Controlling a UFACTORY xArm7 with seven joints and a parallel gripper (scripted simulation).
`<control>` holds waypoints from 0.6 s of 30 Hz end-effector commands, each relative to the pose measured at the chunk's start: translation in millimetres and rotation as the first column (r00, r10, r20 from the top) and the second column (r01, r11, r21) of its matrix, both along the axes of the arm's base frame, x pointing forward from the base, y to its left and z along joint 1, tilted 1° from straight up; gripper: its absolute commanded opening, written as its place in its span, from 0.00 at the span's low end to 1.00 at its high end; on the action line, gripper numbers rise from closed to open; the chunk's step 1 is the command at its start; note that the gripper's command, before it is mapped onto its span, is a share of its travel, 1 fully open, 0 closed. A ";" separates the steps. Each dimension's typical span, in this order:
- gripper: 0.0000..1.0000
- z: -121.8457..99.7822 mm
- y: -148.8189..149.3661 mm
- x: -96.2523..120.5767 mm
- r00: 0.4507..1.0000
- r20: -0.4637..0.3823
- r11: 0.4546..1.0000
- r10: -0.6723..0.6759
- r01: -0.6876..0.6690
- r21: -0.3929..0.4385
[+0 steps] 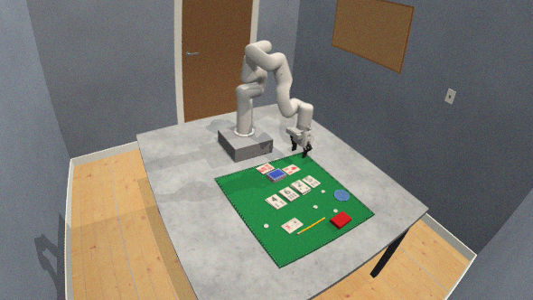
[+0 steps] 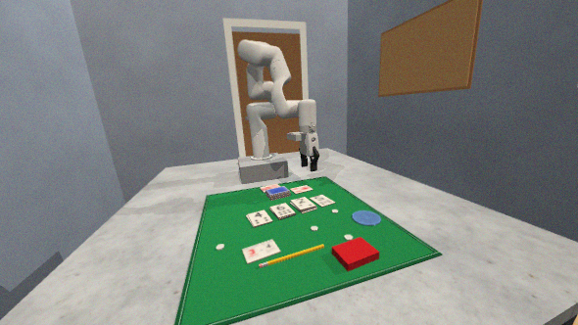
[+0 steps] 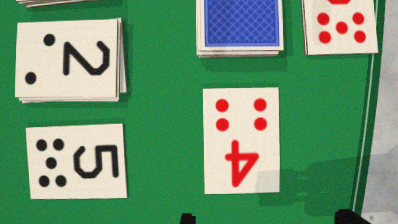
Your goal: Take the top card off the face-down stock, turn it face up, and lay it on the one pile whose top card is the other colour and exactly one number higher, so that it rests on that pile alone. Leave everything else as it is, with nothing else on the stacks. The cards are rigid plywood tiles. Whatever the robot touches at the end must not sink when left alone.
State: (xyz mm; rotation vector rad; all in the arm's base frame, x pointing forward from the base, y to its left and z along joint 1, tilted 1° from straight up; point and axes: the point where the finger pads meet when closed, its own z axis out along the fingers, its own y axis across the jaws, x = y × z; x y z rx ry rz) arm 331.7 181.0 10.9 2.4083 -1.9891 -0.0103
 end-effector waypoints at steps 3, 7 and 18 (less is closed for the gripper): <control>0.87 1.1 0.7 1.4 1.000 0.004 1.000 0.000 0.000 0.002; 0.87 1.1 0.7 1.4 1.000 0.004 1.000 0.000 0.000 0.002; 0.87 -18.6 -33.7 7.2 1.000 0.004 1.000 0.005 -0.005 0.002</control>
